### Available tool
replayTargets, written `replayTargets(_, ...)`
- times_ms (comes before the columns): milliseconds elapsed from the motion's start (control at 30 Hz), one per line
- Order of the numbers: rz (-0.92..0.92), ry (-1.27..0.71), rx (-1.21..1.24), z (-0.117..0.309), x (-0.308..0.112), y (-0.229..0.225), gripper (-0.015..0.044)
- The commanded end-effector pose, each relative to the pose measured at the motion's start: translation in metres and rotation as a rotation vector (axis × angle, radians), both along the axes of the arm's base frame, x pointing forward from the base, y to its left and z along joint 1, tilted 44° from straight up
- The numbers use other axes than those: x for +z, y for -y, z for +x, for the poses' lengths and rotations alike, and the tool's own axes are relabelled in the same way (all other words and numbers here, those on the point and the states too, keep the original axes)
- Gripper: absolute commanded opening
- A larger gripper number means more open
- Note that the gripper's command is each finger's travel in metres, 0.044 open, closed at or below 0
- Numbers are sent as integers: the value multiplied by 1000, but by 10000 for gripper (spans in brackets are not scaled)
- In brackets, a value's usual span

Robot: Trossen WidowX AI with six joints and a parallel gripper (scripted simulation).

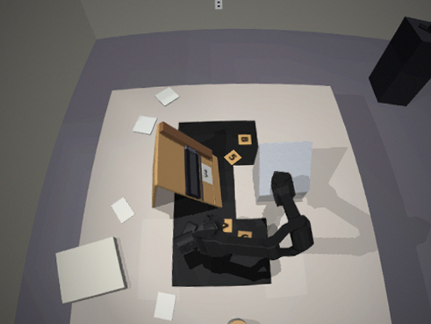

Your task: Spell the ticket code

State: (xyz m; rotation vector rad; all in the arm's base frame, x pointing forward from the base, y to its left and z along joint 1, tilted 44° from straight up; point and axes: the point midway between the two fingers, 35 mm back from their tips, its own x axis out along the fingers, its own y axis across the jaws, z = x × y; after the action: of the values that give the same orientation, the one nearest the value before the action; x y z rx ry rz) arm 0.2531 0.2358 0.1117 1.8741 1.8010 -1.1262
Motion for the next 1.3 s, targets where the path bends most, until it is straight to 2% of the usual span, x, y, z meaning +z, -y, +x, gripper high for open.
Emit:
replayTargets(0, -8, -14, 0, -5, -15, -11, 340)
replayTargets(1200, -7, -14, 0, -8, -29, -26, 340)
replayTargets(1267, -7, -14, 0, -8, -29, -26, 327)
